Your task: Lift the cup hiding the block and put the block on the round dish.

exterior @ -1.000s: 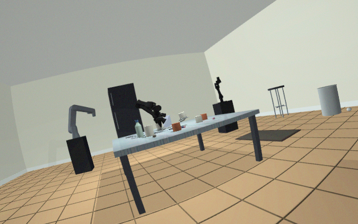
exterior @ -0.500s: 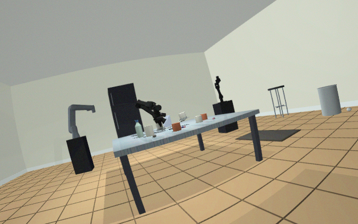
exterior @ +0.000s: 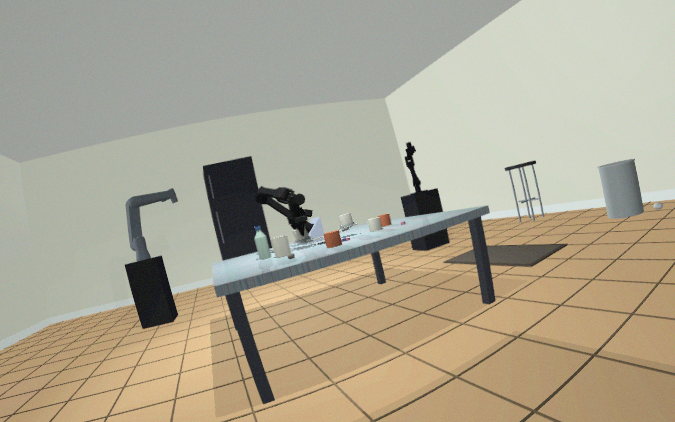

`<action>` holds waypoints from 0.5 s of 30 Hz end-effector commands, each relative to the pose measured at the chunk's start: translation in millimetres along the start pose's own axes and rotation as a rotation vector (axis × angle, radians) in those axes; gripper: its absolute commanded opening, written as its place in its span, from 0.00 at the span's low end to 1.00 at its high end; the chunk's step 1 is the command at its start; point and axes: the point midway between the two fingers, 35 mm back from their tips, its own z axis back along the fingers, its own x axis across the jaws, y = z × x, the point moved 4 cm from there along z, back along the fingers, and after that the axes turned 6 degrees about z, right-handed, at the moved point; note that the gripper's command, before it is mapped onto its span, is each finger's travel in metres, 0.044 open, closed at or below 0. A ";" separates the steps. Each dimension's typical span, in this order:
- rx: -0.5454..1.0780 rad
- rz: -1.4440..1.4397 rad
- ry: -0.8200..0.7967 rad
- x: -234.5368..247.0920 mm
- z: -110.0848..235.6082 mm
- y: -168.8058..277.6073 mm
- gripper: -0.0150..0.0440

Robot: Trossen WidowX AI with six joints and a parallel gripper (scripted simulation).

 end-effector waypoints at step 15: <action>-0.007 0.016 0.021 -4.1 25.5 -0.4 0.25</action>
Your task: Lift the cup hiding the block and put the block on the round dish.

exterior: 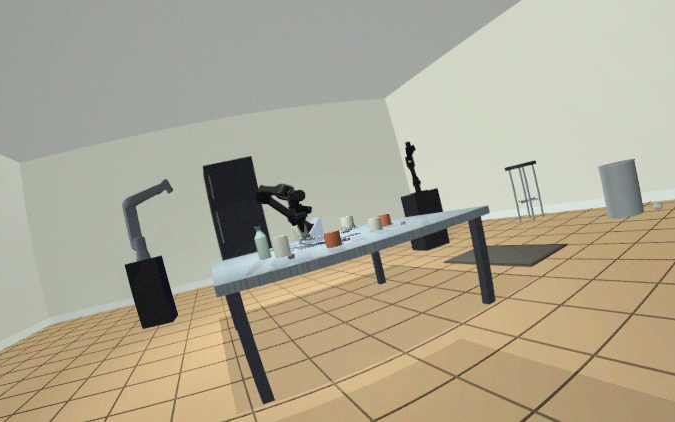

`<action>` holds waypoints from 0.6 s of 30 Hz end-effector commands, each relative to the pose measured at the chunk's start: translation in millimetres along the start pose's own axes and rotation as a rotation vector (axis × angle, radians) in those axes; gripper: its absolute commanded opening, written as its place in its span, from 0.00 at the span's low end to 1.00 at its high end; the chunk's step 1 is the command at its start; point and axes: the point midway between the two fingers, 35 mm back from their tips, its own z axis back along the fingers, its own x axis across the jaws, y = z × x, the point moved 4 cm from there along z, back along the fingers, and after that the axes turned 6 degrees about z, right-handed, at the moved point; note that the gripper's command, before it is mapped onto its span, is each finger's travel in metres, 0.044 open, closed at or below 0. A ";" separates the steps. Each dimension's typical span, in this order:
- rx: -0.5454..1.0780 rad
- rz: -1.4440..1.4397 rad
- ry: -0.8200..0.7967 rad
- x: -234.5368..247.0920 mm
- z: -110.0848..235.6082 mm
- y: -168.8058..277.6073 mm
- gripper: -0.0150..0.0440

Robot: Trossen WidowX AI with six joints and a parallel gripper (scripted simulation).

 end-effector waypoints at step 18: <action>0.001 0.015 0.028 -3.6 30.7 0.9 0.25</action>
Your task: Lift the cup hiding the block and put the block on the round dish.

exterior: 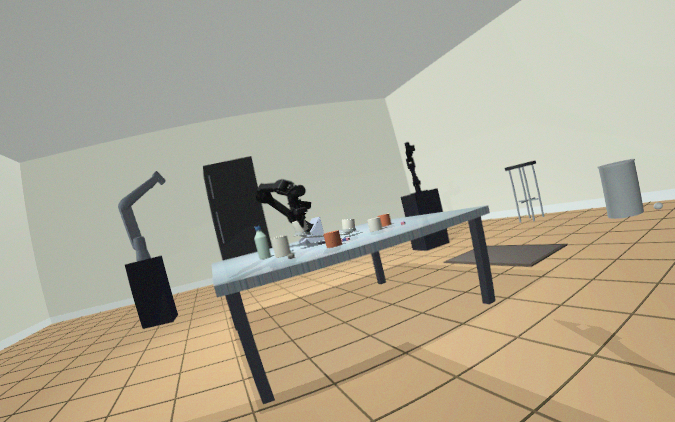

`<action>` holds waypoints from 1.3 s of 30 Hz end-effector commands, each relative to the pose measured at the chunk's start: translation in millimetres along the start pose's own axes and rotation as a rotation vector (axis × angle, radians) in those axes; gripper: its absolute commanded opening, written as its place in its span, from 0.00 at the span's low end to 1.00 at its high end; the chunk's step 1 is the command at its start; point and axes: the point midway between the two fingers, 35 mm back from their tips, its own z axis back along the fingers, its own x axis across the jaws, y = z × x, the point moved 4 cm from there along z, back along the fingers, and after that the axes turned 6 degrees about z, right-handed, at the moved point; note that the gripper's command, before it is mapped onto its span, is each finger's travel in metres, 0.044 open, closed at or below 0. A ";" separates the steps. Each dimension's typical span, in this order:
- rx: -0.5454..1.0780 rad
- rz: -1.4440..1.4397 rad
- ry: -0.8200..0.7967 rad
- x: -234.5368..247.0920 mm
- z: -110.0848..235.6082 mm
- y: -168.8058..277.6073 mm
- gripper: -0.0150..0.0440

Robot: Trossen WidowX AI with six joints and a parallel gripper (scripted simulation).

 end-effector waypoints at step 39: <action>0.020 0.042 0.036 3.6 57.6 3.2 0.25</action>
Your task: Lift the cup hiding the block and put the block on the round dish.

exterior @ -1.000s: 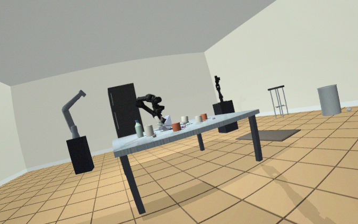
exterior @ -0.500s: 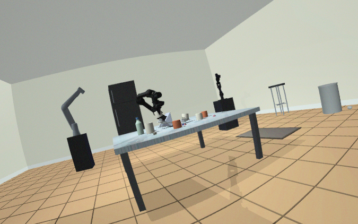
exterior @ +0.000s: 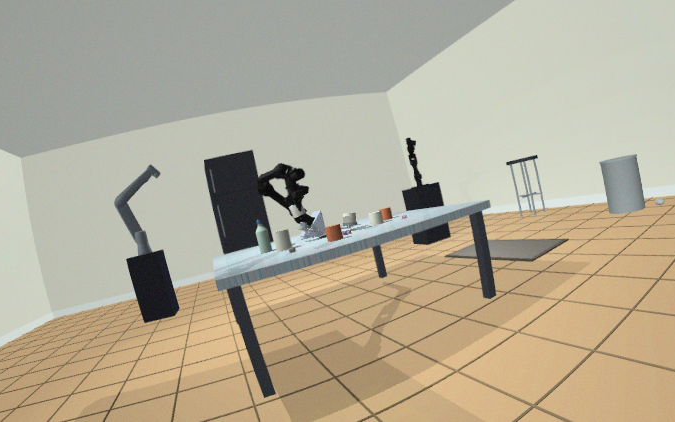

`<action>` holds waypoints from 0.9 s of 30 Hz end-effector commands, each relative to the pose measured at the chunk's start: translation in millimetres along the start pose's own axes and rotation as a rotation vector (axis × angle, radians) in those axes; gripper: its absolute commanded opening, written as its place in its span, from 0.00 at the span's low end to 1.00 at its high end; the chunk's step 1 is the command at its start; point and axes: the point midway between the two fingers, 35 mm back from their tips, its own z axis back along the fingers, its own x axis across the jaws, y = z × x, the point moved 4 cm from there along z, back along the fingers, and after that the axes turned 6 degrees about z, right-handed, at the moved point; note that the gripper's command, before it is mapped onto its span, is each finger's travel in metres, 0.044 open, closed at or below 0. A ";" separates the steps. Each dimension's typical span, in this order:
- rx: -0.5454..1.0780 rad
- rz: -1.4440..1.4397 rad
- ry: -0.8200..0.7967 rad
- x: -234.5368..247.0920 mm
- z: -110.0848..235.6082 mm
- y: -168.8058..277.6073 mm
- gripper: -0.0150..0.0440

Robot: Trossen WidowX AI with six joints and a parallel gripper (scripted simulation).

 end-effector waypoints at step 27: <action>0.002 0.010 0.004 1.6 9.1 0.1 0.25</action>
